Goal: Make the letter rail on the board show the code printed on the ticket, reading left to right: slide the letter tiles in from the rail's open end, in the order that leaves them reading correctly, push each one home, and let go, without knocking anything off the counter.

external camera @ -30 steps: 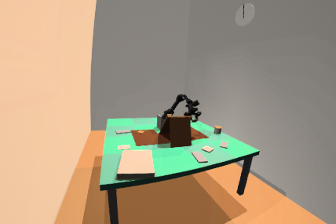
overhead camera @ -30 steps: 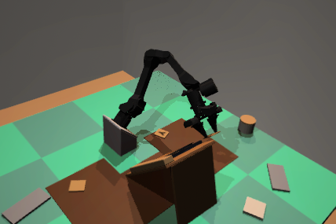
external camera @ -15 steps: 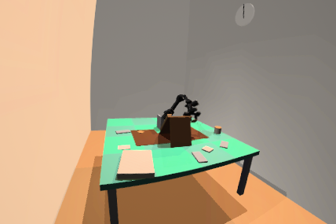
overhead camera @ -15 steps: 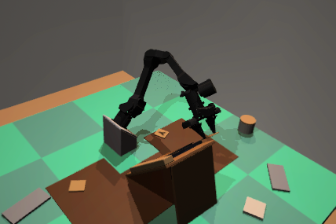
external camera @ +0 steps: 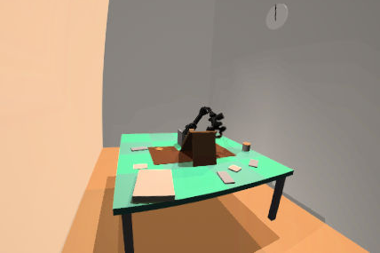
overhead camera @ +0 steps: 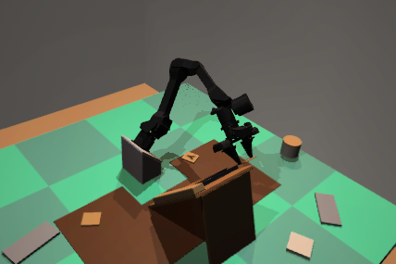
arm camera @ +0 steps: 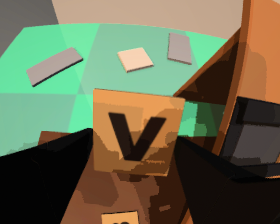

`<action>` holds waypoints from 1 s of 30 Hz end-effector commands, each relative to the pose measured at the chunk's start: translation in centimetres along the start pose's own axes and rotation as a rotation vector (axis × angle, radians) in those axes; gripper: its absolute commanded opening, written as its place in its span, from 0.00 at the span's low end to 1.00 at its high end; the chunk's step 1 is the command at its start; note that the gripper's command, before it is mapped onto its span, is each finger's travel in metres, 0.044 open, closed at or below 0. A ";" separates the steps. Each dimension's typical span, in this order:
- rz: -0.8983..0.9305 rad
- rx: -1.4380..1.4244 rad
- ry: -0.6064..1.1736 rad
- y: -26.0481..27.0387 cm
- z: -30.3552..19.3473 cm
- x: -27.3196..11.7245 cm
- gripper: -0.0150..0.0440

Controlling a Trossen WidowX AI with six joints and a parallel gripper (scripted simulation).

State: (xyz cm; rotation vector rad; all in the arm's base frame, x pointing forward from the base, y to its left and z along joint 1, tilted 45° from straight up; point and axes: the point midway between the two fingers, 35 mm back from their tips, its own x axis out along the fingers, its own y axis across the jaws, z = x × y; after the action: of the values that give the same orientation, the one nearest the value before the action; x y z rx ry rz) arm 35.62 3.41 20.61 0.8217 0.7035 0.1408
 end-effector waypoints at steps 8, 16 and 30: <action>0.000 -0.003 0.007 -0.7 -0.2 0.1 0.25; -0.001 -0.003 0.007 -1.1 -0.2 0.1 0.25; -0.001 -0.003 0.007 -1.8 -0.2 0.1 0.25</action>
State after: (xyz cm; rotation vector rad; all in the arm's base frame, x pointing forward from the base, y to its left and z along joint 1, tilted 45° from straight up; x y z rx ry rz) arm 35.44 2.33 19.54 0.8209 0.7044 0.1401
